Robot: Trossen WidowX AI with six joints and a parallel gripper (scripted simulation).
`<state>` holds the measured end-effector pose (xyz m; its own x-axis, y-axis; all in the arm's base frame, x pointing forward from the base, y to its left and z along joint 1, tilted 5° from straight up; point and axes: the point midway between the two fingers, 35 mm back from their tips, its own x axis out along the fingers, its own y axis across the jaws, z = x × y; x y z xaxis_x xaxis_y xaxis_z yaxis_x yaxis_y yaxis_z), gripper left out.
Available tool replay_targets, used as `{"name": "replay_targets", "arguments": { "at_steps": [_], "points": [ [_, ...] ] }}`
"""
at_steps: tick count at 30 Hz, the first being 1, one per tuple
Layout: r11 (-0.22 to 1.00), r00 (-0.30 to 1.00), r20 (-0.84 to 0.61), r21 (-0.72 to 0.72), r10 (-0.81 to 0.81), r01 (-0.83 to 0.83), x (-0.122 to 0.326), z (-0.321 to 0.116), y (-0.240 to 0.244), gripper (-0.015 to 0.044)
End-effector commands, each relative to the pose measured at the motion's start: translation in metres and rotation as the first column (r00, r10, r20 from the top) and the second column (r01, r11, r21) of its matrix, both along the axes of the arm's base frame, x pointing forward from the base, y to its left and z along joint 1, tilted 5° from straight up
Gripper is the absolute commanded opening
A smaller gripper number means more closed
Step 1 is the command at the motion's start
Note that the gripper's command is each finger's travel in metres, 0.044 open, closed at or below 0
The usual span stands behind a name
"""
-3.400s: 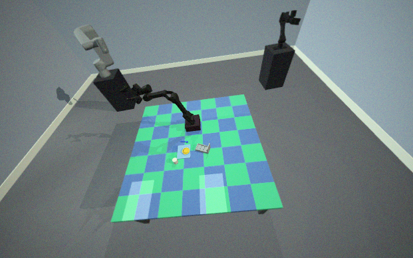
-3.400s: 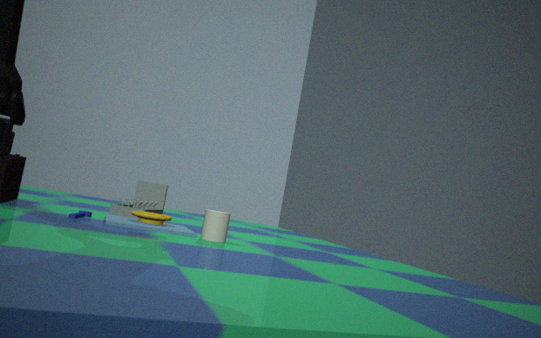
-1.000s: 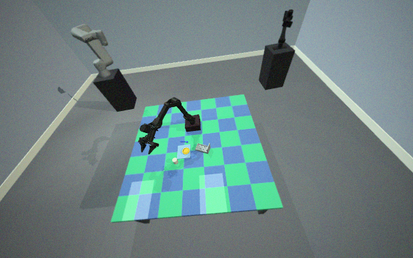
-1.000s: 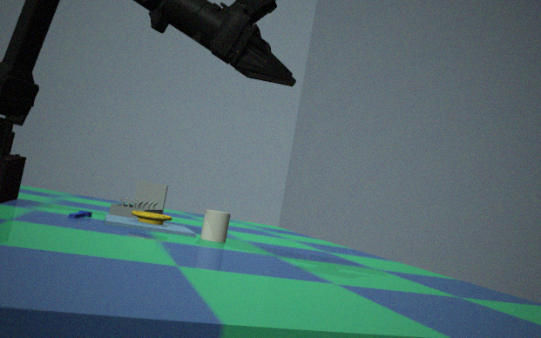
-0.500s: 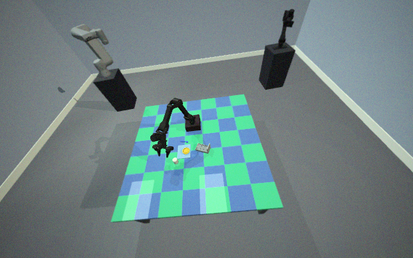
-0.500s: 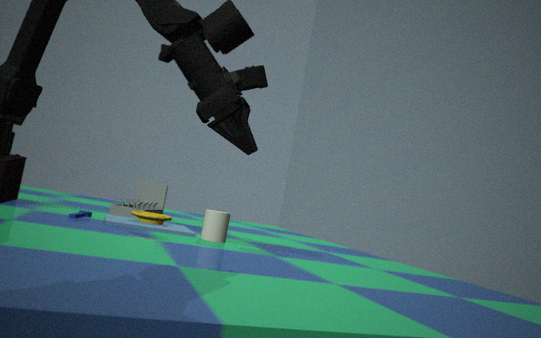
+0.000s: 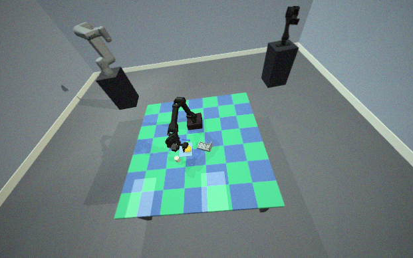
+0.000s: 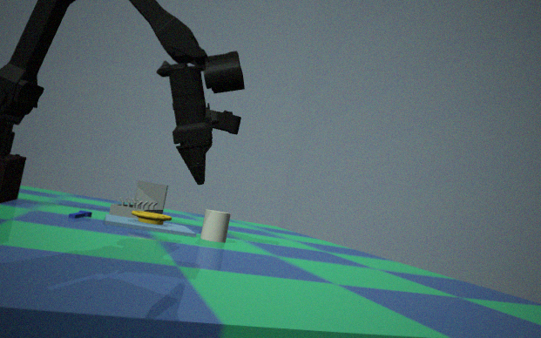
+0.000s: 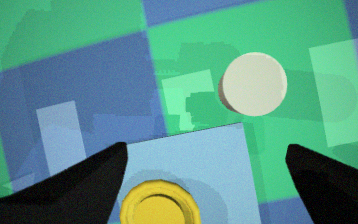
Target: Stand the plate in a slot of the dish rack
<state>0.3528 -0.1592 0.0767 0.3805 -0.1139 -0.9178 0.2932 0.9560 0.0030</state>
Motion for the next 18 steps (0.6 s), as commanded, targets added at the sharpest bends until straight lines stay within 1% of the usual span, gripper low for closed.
{"name": "replay_targets", "arguments": {
  "at_steps": [1,7,9,18],
  "points": [
    [0.998,0.989,-0.136,0.003,0.065,-0.065,-0.018,-0.017,0.025,0.0400],
    [0.986,0.937,-0.310,0.016,0.160,-0.163,-0.044,-0.031,0.056,0.0400],
    [0.982,0.920,-0.347,0.019,0.181,-0.186,-0.051,-0.033,0.060,0.0400],
    [0.982,0.918,-0.352,0.019,0.184,-0.189,-0.051,-0.035,0.060,0.0400]
  ]
}}
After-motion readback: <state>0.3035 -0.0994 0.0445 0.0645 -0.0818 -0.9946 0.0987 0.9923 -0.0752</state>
